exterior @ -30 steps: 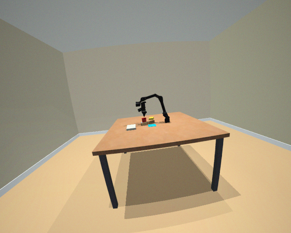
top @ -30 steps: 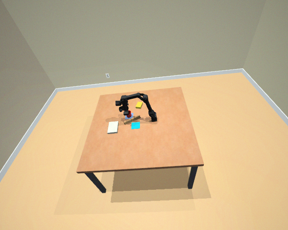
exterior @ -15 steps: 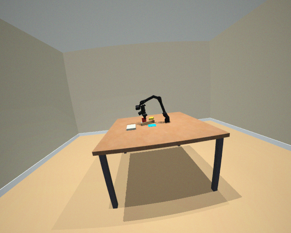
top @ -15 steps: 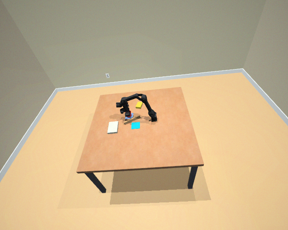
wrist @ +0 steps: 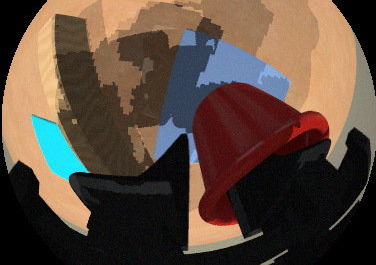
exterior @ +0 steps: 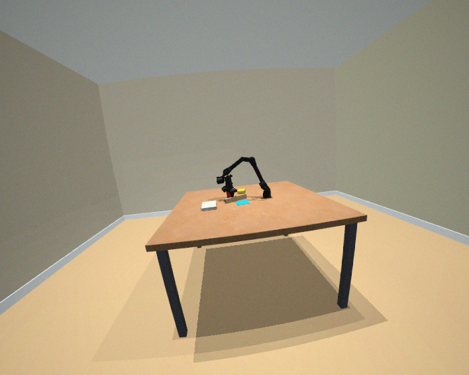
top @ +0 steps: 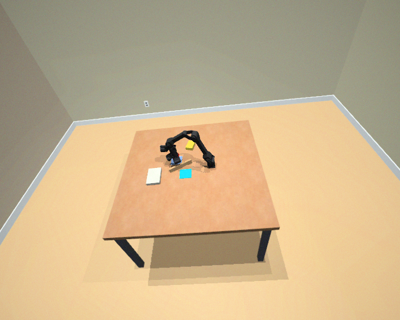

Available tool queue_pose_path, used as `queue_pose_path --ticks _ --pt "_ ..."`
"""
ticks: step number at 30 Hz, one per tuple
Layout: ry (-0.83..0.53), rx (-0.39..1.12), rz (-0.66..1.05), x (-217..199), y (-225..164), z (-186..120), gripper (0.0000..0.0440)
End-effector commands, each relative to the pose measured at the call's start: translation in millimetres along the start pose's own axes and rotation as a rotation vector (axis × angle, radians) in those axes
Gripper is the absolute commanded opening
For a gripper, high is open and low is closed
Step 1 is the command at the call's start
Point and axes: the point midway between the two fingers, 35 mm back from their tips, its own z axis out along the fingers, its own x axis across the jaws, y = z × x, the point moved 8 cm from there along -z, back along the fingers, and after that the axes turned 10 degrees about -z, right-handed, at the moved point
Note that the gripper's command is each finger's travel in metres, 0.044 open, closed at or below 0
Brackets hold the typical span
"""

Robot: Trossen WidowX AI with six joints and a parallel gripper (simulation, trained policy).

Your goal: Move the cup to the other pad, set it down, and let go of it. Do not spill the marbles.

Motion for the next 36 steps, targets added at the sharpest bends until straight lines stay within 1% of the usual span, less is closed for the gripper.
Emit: queue_pose_path --ticks 1,9,20,36 --pt "0.014 0.006 -0.064 0 -2 7 0.0" --pt "0.023 0.005 -0.166 1 -5 -1 0.0" --pt "0.022 -0.018 -0.271 9 -8 -30 0.0" --pt "-0.006 -0.063 -0.369 38 -3 -67 0.0"
